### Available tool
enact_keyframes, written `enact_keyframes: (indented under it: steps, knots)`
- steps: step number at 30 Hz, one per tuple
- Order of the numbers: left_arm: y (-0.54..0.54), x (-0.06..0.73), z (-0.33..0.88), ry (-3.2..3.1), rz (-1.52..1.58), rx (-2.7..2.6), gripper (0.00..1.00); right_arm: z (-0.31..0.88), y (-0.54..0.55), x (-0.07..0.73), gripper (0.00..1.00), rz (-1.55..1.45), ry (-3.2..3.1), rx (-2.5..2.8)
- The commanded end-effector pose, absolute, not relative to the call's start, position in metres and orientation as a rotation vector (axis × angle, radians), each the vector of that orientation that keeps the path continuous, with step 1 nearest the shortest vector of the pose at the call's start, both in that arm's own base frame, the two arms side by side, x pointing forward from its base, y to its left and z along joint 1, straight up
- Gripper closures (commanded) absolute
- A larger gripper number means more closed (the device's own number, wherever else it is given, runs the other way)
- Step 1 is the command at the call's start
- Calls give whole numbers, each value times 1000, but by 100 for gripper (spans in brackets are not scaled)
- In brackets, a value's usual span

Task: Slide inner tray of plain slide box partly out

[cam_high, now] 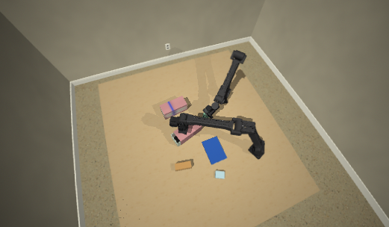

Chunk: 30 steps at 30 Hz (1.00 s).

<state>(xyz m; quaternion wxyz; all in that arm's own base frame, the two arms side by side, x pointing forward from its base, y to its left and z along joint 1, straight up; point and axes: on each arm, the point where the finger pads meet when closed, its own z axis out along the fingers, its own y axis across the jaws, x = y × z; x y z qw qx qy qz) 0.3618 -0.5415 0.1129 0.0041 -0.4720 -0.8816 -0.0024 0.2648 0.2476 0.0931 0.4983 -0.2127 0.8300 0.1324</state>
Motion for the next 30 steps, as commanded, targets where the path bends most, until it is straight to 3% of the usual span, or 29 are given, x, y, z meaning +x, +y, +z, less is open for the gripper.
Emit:
enact_keyframes:
  steps: [1,30]
  knots:
    - [-540,358,48,-2675,-81,-1438,100,99,249,261,100,338,2011,-501]
    - [-540,358,48,-2675,-81,-1438,100,103,252,268,100,337,2002,-493]
